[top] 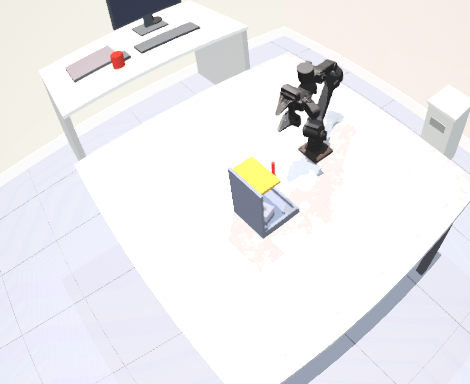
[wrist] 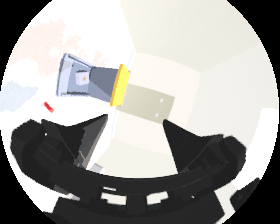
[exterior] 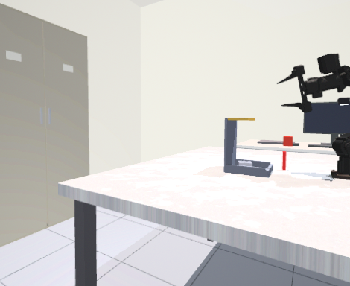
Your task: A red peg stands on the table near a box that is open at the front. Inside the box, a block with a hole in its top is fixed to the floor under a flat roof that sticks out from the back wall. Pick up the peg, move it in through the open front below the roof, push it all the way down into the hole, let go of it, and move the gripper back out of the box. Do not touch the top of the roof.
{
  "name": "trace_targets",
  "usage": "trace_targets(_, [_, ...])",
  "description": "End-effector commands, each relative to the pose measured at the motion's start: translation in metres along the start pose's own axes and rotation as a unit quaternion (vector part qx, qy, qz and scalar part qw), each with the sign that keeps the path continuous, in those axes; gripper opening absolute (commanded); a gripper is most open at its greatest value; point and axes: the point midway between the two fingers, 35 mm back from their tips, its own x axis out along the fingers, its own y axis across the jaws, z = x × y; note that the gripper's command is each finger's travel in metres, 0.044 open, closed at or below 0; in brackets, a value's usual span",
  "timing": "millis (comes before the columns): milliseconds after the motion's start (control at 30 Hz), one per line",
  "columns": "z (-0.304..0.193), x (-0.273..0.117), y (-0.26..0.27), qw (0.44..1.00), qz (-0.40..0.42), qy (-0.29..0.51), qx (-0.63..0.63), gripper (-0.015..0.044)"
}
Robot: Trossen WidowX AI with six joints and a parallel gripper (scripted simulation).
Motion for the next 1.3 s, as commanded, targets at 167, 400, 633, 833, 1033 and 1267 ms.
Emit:
trace_targets(167, [-0.007,0.028,0.053,0.984,0.088,0.035,-0.152,0.044])
trace_targets(400, [-0.013,0.04,0.092,0.95,0.154,0.047,-0.268,0.044])
trace_targets(633, [-0.021,0.046,0.132,0.897,0.221,0.045,-0.381,0.044])
trace_targets(833, [-0.028,0.047,0.165,0.836,0.278,0.031,-0.472,0.044])
trace_targets(1033, [-0.033,0.045,0.189,0.783,0.318,0.015,-0.535,0.044])
trace_targets(1267, [-0.033,0.044,0.189,0.783,0.318,0.015,-0.535,0.0414])
